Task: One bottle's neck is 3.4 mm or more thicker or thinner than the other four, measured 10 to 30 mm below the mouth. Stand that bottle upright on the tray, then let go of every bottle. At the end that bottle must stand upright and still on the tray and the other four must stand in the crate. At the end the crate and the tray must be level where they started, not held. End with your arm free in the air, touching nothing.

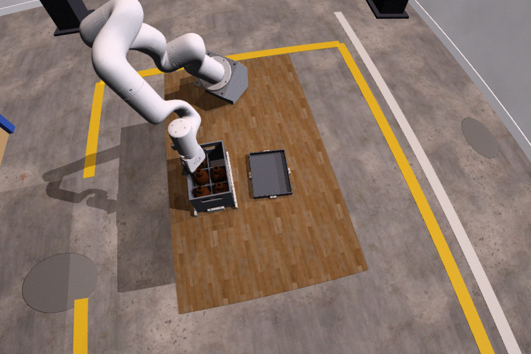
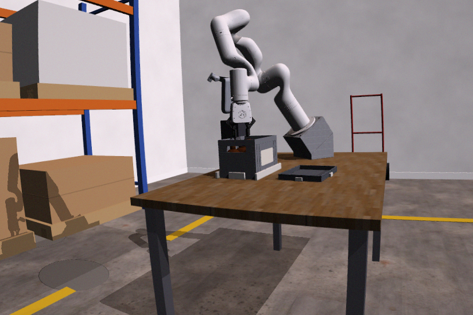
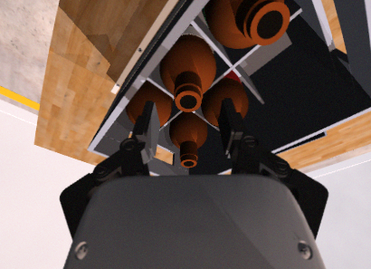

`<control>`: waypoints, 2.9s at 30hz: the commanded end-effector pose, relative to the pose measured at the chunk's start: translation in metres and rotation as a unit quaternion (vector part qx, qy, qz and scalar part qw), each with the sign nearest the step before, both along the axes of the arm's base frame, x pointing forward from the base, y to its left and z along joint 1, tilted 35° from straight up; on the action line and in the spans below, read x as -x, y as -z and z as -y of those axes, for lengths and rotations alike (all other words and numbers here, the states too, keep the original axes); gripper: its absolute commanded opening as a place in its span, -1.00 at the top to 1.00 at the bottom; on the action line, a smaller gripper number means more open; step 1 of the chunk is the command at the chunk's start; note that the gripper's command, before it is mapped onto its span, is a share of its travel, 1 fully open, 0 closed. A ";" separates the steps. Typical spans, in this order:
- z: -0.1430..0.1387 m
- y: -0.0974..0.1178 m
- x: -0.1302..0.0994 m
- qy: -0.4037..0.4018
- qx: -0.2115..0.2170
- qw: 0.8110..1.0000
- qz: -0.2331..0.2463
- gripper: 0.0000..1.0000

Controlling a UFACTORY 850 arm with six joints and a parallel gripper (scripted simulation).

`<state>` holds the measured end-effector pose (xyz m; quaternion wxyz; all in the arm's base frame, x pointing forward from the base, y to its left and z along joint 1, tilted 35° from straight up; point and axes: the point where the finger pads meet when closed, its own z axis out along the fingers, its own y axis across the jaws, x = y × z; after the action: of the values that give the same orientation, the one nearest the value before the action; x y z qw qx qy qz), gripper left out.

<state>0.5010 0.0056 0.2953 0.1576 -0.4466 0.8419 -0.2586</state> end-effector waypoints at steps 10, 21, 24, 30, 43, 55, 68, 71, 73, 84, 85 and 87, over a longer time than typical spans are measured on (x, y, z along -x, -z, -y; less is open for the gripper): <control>-0.013 -0.036 0.021 0.000 0.000 1.000 -0.001 -0.30; -0.014 -0.041 0.024 0.000 0.000 1.000 -0.001 -0.30; -0.014 -0.041 0.024 0.000 0.000 1.000 -0.001 1.00; -0.014 -0.041 0.024 0.000 0.000 1.000 -0.001 1.00; -0.014 -0.041 0.024 0.000 0.000 1.000 -0.001 1.00; -0.014 -0.041 0.024 0.000 0.000 1.000 -0.001 1.00; -0.090 -0.011 0.029 0.000 0.000 1.000 -0.001 1.00; -0.090 -0.011 0.029 0.000 0.000 1.000 -0.001 1.00; -0.090 -0.011 0.029 0.000 0.000 1.000 -0.001 1.00; -0.090 -0.011 0.029 0.000 0.000 1.000 -0.001 -0.30; -0.090 -0.011 0.029 0.000 0.000 1.000 -0.001 -0.30; -0.090 -0.011 0.029 0.000 0.000 1.000 -0.001 -0.30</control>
<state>0.4713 0.0951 0.3058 0.1559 -0.4469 0.8423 -0.2581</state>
